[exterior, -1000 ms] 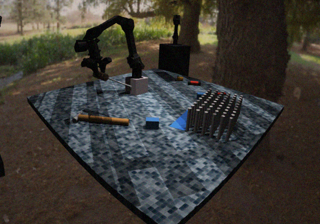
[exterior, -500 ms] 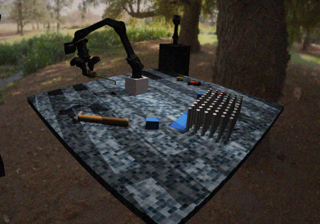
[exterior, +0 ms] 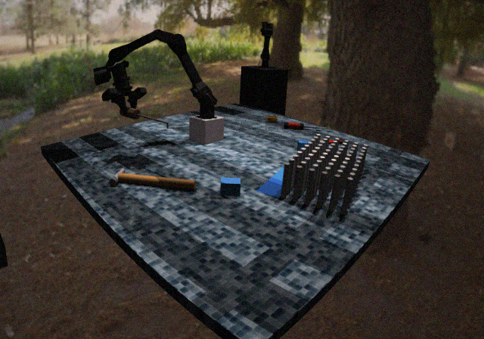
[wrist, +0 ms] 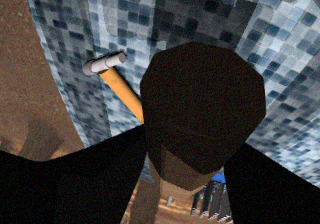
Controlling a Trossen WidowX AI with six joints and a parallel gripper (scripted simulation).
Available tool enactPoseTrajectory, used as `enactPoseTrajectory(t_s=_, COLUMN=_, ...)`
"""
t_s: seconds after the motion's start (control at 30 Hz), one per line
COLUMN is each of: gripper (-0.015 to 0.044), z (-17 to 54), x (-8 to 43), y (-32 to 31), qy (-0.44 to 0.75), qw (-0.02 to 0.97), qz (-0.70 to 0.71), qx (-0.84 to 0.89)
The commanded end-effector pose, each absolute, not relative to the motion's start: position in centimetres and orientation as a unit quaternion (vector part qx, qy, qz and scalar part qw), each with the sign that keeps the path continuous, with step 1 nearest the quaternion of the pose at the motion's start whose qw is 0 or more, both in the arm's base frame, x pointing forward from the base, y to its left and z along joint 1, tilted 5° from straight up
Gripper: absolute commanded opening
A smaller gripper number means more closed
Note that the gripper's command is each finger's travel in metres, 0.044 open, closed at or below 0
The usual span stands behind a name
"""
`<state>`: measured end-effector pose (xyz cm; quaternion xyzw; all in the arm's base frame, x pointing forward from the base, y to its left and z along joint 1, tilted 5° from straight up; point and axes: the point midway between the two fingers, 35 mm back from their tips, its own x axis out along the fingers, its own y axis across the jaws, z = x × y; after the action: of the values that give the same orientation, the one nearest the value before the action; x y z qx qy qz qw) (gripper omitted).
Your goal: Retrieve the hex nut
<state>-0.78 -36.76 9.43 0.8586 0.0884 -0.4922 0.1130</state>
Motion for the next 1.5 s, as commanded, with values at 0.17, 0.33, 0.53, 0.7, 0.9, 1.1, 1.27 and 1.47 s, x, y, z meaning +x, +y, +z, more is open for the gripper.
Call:
enactPoseTrajectory(t_s=0.17, gripper=0.0000, z=8.1, x=-0.8, y=-36.9, qy=0.089, qw=0.113, qz=-0.488, qx=0.861)
enactPoseTrajectory(t_s=0.33, gripper=0.0000, z=7.3, x=-0.9, y=-37.0, qy=0.089, qw=0.113, qz=-0.488, qx=0.861)
enactPoseTrajectory(t_s=0.53, gripper=0.0000, z=6.4, x=-1.0, y=-37.1, qy=0.089, qw=0.113, qz=-0.488, qx=0.861)
enactPoseTrajectory(t_s=0.7, gripper=0.0000, z=5.7, x=-1.0, y=-37.2, qy=0.089, qw=0.113, qz=-0.488, qx=0.861)
enactPoseTrajectory(t_s=0.9, gripper=0.0000, z=4.8, x=-1.1, y=-37.3, qy=0.089, qw=0.113, qz=-0.488, qx=0.861)
enactPoseTrajectory(t_s=1.1, gripper=0.0000, z=3.9, x=-1.2, y=-37.3, qy=0.089, qw=0.113, qz=-0.488, qx=0.861)
enactPoseTrajectory(t_s=1.27, gripper=0.0000, z=3.1, x=-1.3, y=-37.3, qy=0.089, qw=0.113, qz=-0.488, qx=0.861)
enactPoseTrajectory(t_s=1.47, gripper=0.0000, z=2.2, x=-1.3, y=-37.3, qy=0.089, qw=0.113, qz=-0.488, qx=0.861)
